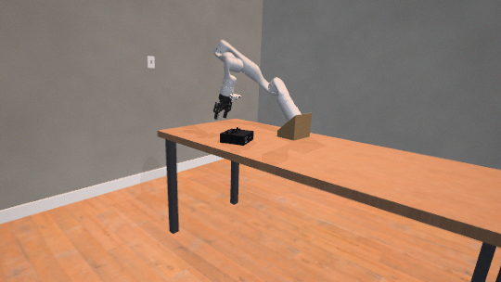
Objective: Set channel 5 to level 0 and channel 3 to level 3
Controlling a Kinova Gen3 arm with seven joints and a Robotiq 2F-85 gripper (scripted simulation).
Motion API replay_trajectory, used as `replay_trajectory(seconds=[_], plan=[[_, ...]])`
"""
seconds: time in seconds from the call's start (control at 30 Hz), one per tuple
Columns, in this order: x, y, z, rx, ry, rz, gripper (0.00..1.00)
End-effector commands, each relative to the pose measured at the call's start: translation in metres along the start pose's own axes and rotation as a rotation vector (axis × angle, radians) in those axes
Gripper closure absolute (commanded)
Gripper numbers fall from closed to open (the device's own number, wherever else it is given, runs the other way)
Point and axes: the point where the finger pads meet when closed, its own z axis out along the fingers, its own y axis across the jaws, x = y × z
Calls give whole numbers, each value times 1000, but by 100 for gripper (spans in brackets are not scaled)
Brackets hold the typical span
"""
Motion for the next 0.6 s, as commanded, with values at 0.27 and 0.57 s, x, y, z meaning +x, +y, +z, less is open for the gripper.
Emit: replay_trajectory(seconds=[0.27,0.57], plan=[[13,-1,-13,8,34,246,0],[24,-2,-24,24,61,466,0]])
